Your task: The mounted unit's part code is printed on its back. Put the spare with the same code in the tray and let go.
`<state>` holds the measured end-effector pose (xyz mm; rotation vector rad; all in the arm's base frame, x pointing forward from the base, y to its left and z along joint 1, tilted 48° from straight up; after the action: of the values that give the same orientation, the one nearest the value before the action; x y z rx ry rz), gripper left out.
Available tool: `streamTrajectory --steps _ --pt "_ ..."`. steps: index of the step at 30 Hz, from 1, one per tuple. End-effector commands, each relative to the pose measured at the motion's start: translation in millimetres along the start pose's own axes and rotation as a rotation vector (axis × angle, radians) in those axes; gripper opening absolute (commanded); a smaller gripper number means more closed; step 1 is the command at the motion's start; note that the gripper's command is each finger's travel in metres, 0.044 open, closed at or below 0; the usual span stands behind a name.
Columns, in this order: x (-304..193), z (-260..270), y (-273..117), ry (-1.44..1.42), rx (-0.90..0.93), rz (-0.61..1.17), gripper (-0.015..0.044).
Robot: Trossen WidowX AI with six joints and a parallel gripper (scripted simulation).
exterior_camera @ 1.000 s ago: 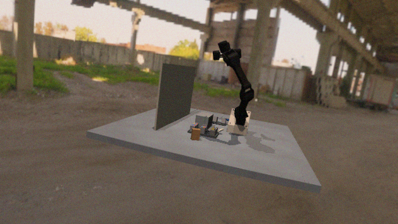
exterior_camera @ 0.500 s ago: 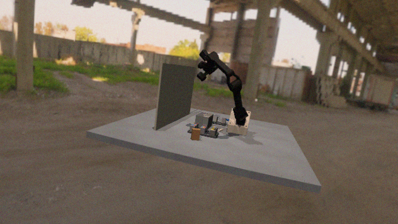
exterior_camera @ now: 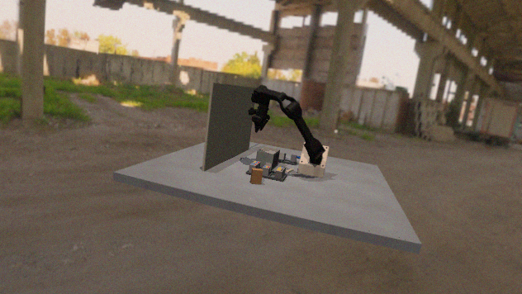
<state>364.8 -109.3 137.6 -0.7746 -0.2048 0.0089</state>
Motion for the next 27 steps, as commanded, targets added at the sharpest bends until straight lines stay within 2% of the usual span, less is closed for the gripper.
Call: streamTrajectory --steps 1,16,22,27 --pt "1.3 3.8 -1.5 -0.018 0.019 -0.016 0.0440" --pt "2.0 6.9 -0.8 -0.039 0.018 -0.014 0.0440" --pt "7.3 105.8 23.7 -0.713 0.029 0.018 0.0440" --pt "-11.9 187.1 43.2 -1.307 0.074 0.026 0.0440"
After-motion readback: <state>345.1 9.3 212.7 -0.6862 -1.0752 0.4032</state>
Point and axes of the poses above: the point midway between the two fingers, 35 mm back from their tips, its own y axis out along the fingers, its own z axis across the jaws, x = y × z, the point moved 4 cm from there along -y, back along the fingers, and after that the axes turned 9 degrees about -y, right-handed, at the moved point
